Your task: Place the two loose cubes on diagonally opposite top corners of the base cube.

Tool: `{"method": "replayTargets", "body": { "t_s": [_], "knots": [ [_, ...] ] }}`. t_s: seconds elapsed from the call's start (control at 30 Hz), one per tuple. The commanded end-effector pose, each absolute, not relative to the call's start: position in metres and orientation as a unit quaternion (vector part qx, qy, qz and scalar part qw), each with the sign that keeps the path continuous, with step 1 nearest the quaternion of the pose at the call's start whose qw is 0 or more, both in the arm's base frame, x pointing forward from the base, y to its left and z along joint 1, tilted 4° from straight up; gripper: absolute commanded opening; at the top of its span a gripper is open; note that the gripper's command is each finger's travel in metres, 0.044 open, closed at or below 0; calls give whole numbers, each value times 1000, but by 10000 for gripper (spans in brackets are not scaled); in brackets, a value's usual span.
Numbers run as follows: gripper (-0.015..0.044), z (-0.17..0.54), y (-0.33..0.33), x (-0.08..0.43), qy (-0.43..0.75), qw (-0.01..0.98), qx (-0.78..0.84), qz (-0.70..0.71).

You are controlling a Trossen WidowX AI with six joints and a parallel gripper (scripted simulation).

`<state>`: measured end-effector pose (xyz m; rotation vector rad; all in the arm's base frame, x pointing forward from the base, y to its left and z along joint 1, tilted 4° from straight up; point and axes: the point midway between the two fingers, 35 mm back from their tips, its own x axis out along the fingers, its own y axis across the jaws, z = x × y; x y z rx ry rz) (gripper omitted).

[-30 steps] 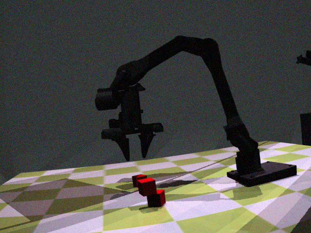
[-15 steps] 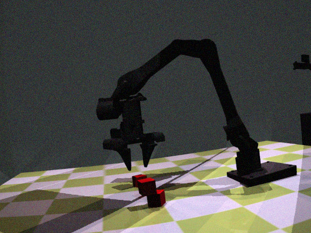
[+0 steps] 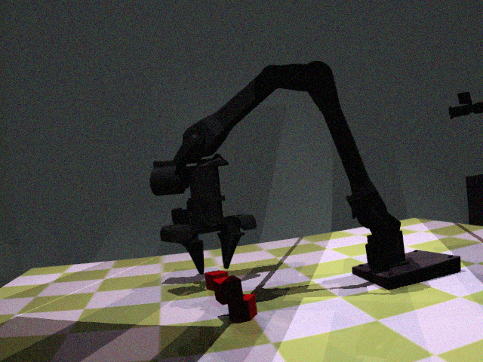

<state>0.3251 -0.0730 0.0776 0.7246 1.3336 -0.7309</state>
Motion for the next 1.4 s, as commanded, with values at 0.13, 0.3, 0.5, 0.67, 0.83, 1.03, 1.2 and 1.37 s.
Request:
{"method": "replayTargets", "body": {
  "t_s": [0.13, 0.3, 0.5, 0.67, 0.83, 1.03, 1.2, 1.37],
  "knots": [
    [265, 59, -72, 323, 597, 660, 321, -324],
    [239, 58, -73, 323, 597, 660, 321, -324],
    [105, 58, -73, 323, 597, 660, 321, -324],
    [105, 60, -72, 325, 595, 664, 321, -319],
    [105, 69, -72, 331, 589, 676, 320, -305],
    [105, 77, -72, 331, 590, 675, 321, -307],
    [105, 84, -72, 331, 590, 674, 321, -308],
    [105, 91, -71, 331, 591, 673, 321, -309]
  ]
}}
